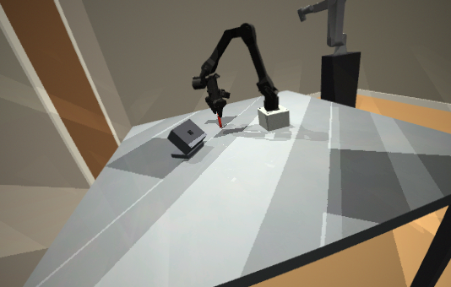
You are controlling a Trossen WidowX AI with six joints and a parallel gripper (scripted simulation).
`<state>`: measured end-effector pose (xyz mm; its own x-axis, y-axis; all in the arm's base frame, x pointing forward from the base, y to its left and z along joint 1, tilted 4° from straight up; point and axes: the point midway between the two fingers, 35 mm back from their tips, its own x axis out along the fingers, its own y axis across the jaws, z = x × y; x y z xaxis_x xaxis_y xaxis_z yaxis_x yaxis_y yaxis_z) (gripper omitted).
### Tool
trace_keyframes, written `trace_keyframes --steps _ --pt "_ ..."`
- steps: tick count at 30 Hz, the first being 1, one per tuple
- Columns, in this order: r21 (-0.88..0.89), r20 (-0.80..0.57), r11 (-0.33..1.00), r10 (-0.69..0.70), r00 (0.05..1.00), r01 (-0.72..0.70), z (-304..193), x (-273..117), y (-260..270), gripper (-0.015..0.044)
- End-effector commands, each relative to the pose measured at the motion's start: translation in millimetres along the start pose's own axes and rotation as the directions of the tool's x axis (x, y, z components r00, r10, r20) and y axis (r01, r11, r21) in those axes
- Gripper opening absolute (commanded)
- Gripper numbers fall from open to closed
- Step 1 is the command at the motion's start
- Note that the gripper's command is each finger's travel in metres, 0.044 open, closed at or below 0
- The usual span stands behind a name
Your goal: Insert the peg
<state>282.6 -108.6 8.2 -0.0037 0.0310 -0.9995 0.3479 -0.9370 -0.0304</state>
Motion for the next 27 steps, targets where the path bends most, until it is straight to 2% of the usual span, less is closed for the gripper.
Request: trace_keyframes --steps 1,18,27 --pt "0.006 0.004 1.000 -0.011 1.000 0.011 0.9 9.1 -1.9 0.0440" --pt "0.006 0.005 1.000 -0.011 1.000 0.011 2.4 30.6 -3.7 0.0440" --pt "0.000 0.003 1.000 -0.003 1.000 0.003 2.0 27.0 -2.2 0.0204"
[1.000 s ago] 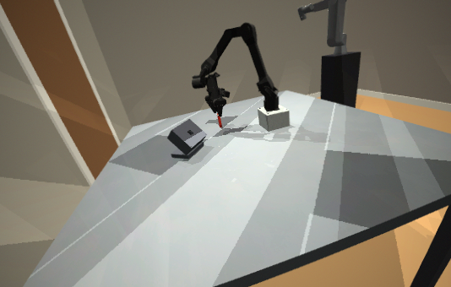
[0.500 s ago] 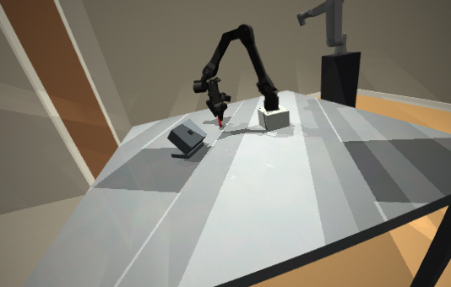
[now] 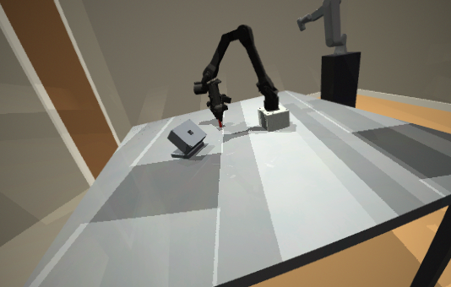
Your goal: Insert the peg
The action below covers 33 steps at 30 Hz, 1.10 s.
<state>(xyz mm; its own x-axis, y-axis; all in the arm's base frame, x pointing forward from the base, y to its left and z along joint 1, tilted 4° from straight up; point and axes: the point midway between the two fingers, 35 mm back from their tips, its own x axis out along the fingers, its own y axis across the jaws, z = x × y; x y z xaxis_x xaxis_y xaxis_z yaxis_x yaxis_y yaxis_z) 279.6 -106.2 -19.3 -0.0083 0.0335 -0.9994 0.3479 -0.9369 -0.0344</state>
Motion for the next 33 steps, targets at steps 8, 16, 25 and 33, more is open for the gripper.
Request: trace_keyframes --steps 8,16,25,33 --pt "0.000 -0.001 1.000 0.001 1.000 -0.001 -0.1 -0.5 0.2 0.0033" --pt "0.000 0.000 1.000 0.001 1.000 -0.001 -0.6 -5.3 0.7 0.0000" --pt "0.004 0.000 1.000 -0.003 1.000 0.003 -2.0 -48.8 2.6 0.0000" --pt "0.006 0.001 1.000 -0.006 1.000 0.006 -1.7 -79.5 4.1 0.0000"
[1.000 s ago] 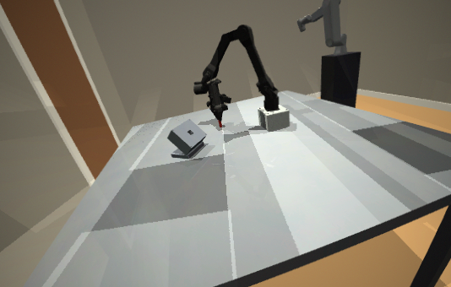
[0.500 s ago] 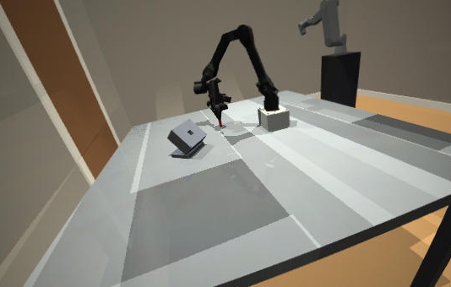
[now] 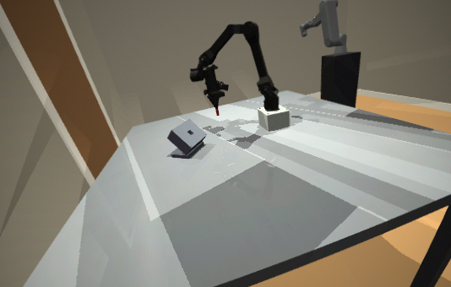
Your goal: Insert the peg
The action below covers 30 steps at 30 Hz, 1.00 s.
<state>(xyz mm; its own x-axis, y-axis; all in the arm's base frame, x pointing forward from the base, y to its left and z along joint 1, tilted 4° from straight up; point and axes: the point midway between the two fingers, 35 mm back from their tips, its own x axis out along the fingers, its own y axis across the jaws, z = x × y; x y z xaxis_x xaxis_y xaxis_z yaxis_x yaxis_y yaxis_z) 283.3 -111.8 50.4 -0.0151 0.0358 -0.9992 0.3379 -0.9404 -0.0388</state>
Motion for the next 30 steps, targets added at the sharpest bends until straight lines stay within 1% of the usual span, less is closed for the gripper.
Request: trace_keyframes --steps 1,30 --pt "-0.005 -0.005 1.000 -0.002 1.000 0.002 0.2 -10.1 0.1 0.0000" --pt "-0.091 0.021 0.993 0.078 0.997 -0.076 -21.9 -12.1 -19.4 0.0000"
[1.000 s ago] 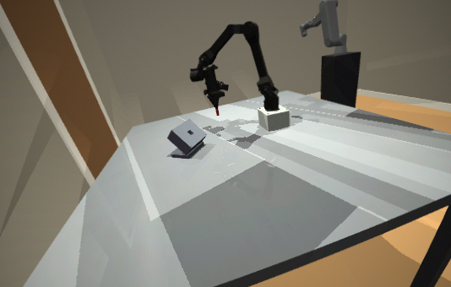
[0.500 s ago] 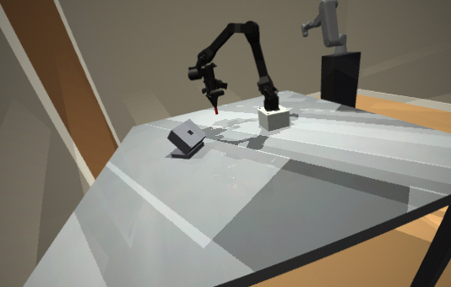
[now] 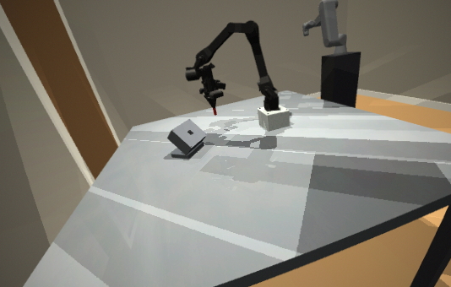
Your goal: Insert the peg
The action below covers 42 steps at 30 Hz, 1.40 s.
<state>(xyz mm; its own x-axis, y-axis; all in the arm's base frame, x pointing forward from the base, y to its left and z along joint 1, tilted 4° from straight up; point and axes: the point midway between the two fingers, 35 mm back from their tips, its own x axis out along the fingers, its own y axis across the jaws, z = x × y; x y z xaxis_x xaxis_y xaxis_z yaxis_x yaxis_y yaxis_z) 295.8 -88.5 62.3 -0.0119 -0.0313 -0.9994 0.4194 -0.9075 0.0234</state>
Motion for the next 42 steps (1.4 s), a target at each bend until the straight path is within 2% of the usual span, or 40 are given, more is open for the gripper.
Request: trace_keyframes --steps 1,42 --pt "-0.006 0.003 1.000 0.017 1.000 -0.017 -3.3 -1.1 -1.6 0.0000" --pt "-0.134 0.011 0.980 0.149 0.989 -0.146 -37.8 -9.0 -33.9 0.0000"
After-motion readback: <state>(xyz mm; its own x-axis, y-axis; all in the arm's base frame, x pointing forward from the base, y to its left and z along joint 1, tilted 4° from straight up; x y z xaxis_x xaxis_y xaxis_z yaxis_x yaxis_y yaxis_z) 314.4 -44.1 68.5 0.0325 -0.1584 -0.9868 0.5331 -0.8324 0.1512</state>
